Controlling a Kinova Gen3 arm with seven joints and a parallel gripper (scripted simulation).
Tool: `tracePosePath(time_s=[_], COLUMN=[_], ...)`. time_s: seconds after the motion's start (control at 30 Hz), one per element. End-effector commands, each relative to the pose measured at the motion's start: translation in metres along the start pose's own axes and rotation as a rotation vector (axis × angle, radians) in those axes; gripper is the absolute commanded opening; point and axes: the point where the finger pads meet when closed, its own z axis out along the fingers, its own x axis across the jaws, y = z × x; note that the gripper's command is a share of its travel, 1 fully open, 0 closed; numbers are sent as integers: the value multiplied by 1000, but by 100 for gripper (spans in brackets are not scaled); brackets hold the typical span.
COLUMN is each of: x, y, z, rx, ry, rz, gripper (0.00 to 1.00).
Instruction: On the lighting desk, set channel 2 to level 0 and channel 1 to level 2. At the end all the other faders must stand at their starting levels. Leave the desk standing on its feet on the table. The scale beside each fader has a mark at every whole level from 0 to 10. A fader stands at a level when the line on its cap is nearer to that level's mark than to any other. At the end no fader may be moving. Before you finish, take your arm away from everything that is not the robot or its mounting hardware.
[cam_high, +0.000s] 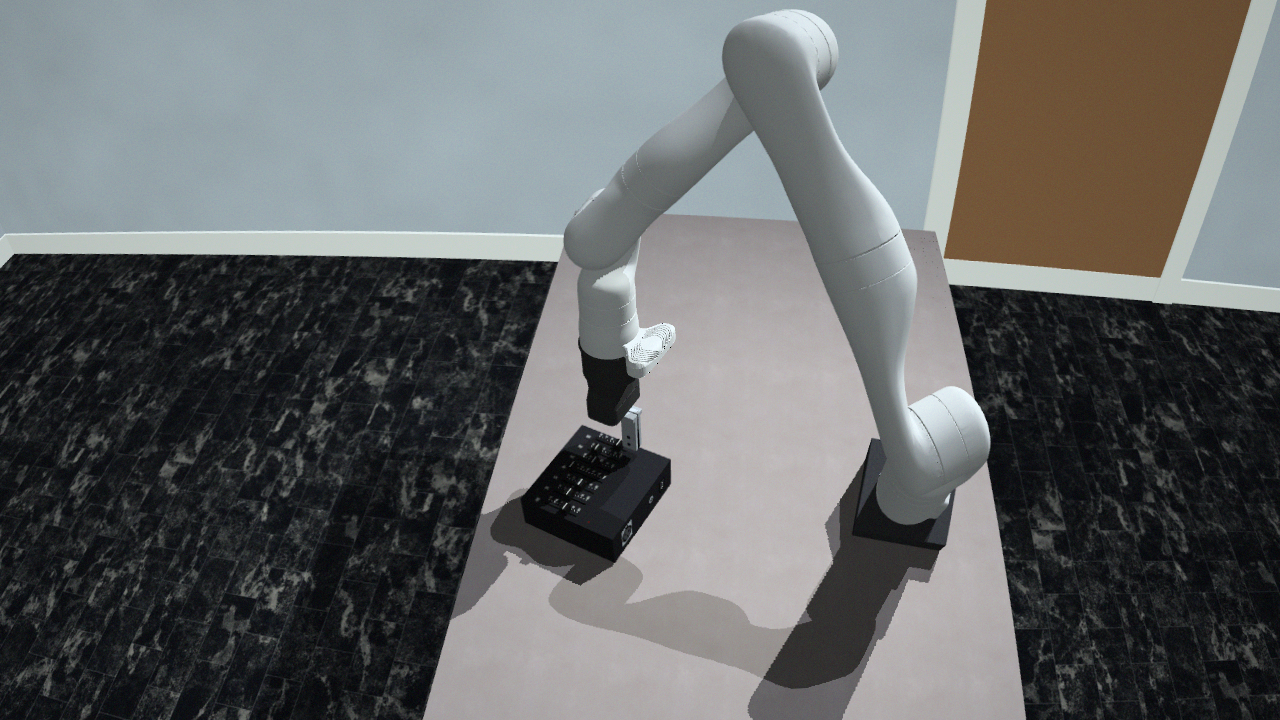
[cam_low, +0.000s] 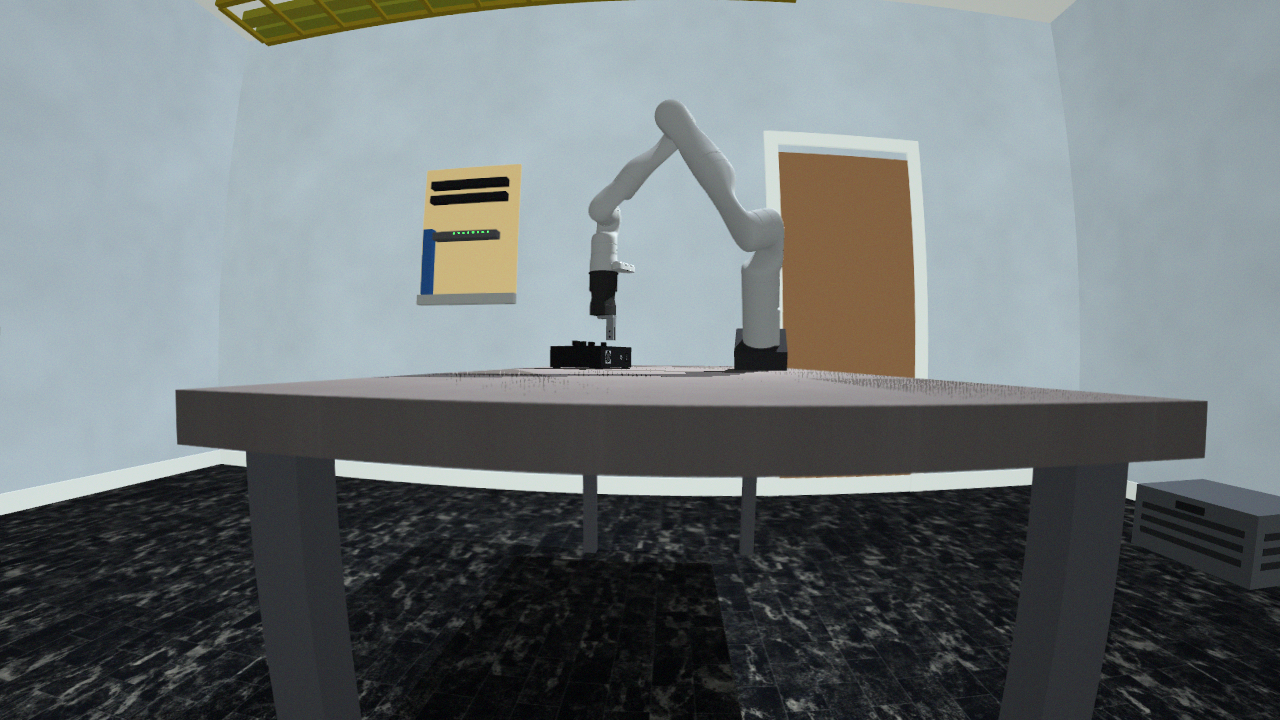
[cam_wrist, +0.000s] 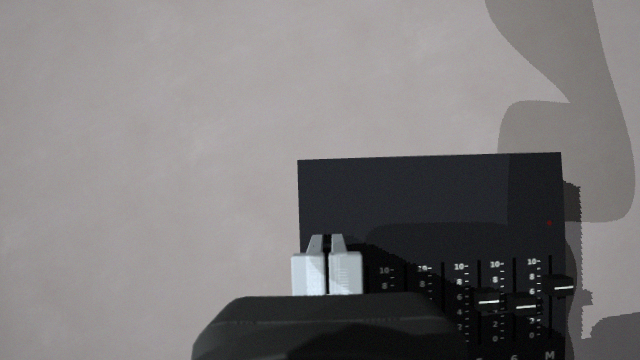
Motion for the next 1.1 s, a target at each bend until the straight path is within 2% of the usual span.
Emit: tracePosePath(time_s=[0.0, 1.07], x=[0, 0], y=[1, 1], z=[-1, 11], rx=[-2, -2], ry=[-1, -1], rz=[0, 0], gripper=[0, 0])
